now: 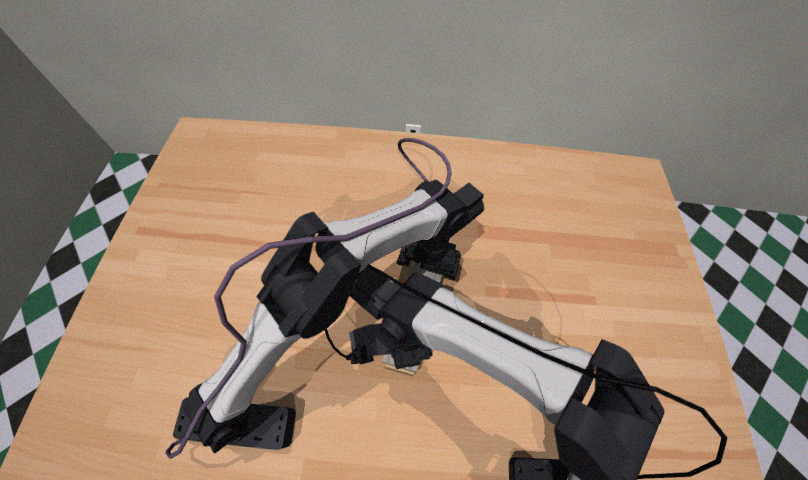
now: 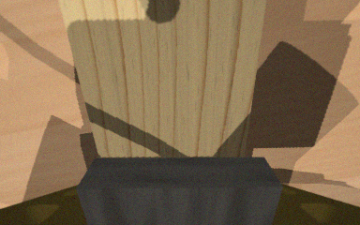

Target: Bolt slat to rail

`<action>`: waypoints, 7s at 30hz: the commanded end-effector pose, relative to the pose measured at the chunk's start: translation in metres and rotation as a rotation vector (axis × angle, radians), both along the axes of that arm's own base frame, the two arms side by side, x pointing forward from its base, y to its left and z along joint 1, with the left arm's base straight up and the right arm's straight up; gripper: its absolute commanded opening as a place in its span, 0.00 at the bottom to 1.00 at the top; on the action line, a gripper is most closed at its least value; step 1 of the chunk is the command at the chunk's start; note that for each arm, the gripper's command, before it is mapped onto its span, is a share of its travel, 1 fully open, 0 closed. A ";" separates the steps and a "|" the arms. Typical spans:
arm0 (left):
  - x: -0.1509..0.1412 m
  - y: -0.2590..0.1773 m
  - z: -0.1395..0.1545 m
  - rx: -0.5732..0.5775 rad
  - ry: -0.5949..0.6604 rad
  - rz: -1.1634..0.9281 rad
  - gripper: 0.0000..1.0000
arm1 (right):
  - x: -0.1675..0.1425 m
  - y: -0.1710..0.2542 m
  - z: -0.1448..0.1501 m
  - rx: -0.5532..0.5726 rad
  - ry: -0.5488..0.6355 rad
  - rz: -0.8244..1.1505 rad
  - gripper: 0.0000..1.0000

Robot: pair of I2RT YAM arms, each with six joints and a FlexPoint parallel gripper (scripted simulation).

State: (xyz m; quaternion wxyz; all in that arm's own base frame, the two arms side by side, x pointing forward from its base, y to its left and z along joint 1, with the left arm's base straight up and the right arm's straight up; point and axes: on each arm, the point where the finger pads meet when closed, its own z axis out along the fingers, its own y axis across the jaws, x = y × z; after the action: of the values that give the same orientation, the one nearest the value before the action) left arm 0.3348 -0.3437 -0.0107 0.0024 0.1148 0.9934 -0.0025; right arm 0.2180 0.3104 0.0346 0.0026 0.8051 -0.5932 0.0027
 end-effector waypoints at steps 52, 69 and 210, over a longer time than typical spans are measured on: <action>0.003 -0.002 0.007 -0.013 -0.015 -0.004 0.67 | 0.001 0.002 0.006 0.033 0.007 -1.985 0.14; 0.003 -0.002 0.007 -0.013 -0.015 -0.004 0.67 | 0.001 0.002 0.008 0.033 0.018 -2.582 0.14; 0.003 -0.002 0.007 -0.013 -0.015 -0.004 0.67 | 0.002 0.005 0.021 0.038 -0.014 0.322 0.36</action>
State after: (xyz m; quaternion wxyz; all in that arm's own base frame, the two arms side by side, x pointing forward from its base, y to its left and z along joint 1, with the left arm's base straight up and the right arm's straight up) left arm 0.3349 -0.3436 -0.0107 0.0025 0.1148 0.9934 -0.0022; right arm 0.2156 0.3093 0.0354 0.0088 0.8881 -0.4596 0.0016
